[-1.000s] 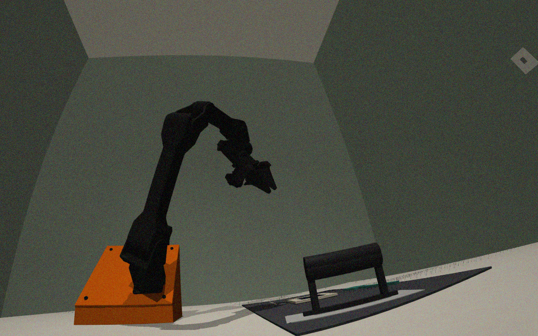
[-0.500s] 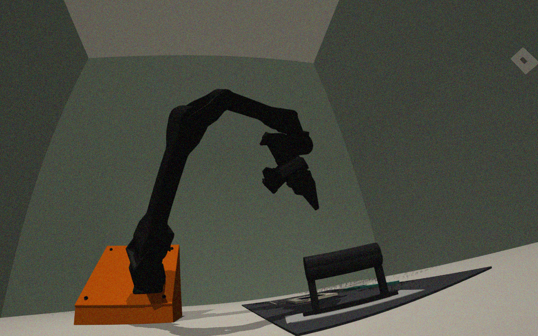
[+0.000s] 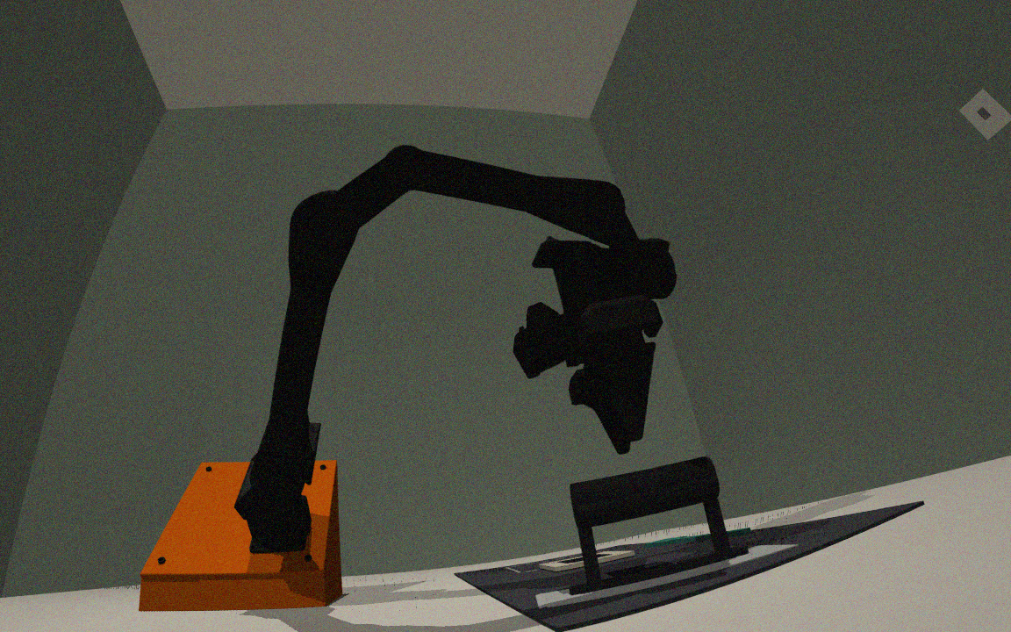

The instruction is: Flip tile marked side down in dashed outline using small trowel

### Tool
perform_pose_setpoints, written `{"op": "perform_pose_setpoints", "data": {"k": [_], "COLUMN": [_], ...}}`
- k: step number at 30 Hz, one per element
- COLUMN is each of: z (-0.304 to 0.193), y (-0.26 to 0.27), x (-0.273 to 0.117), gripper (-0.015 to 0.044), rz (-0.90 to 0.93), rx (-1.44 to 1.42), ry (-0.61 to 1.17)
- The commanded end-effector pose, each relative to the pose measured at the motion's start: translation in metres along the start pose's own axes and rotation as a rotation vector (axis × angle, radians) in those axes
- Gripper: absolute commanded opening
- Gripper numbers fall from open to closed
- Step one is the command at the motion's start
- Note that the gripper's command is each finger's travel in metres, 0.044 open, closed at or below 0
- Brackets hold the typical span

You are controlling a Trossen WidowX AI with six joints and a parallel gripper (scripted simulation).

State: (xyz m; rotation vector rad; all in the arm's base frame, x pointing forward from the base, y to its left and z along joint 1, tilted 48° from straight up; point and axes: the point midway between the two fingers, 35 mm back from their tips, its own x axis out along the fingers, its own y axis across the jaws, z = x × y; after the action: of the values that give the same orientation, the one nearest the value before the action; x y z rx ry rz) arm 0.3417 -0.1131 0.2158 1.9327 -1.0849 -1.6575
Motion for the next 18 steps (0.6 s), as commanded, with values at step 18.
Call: {"op": "perform_pose_setpoints", "data": {"k": [18], "z": [0.003], "y": [0.008], "x": [0.026], "gripper": [0.027], "rz": [-0.007], "rx": [-0.04], "ry": [-0.019]}}
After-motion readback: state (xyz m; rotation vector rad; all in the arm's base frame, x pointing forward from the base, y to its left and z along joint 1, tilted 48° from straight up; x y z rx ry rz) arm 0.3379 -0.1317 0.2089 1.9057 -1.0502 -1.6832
